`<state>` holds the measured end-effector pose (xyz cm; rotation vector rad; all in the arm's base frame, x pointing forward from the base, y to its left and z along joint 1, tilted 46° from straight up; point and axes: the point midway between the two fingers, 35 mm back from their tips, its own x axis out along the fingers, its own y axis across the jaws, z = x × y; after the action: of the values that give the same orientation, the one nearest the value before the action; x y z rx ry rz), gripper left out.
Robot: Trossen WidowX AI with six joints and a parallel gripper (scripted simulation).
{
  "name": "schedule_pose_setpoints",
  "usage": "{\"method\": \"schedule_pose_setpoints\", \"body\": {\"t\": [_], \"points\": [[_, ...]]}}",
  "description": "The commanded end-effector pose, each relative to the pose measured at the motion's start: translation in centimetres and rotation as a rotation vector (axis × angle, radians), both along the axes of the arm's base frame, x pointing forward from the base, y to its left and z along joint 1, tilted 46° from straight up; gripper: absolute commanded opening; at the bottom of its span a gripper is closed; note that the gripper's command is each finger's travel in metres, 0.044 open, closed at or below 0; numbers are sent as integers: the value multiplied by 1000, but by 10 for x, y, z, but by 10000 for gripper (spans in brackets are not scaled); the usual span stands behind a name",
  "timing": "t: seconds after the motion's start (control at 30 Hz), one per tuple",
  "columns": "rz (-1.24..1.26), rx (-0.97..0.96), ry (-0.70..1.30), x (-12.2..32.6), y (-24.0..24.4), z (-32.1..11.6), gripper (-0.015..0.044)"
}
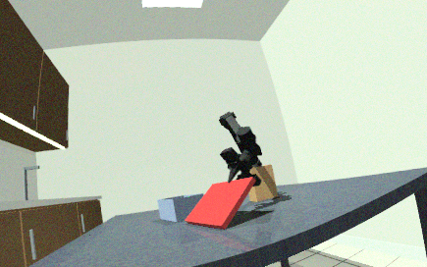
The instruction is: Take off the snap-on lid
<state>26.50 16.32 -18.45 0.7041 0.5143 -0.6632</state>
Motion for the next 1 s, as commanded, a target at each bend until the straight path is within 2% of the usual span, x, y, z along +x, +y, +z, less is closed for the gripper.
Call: {"method": "schedule_pose_setpoints", "body": {"t": [0.0,0.97], "points": [[-8,-15,16,-3,-10,-6,0],[-8,-16,16,-6,-27,-23,0]]}}
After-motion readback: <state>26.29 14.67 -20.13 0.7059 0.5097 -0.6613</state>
